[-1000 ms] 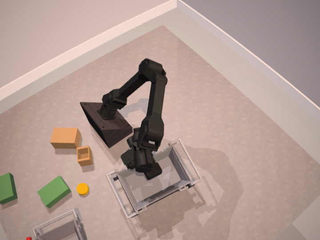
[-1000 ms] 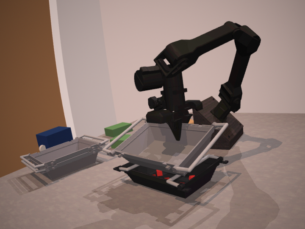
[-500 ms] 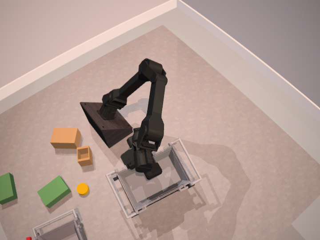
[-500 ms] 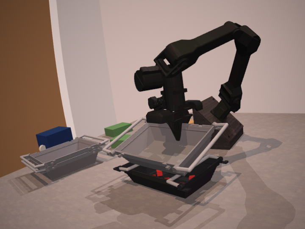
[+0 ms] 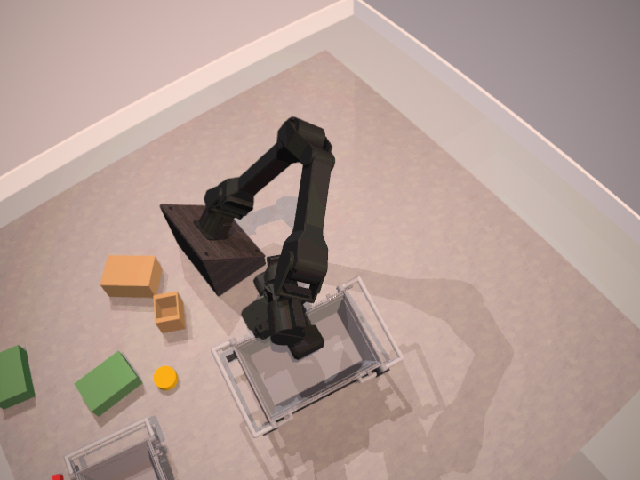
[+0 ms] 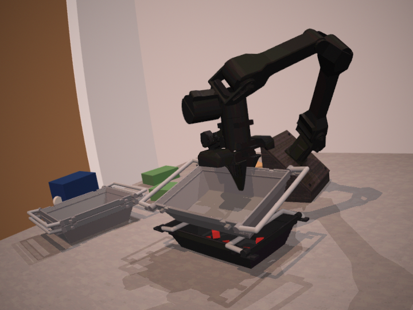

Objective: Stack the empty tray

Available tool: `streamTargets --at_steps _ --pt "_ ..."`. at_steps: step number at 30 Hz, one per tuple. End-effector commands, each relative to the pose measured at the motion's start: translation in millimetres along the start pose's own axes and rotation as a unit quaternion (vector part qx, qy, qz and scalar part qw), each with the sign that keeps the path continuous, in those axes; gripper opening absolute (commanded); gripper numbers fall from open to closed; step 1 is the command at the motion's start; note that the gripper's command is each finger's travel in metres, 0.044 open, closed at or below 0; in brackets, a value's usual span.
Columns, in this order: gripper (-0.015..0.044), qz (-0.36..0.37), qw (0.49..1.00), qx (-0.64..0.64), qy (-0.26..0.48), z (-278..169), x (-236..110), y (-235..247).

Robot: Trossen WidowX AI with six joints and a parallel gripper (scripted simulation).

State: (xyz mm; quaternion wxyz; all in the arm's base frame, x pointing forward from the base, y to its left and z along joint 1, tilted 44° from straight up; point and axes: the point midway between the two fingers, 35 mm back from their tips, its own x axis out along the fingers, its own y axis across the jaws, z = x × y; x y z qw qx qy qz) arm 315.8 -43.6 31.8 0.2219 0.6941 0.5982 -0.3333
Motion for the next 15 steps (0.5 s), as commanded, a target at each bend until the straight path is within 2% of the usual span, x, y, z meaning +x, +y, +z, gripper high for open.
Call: streamTargets --at_steps 1,15 --pt "0.0 -0.012 1.0 0.002 -0.002 -0.4 5.0 -4.9" --pt "0.0 -0.012 1.0 0.002 -0.002 -0.1 11.9 -8.7"
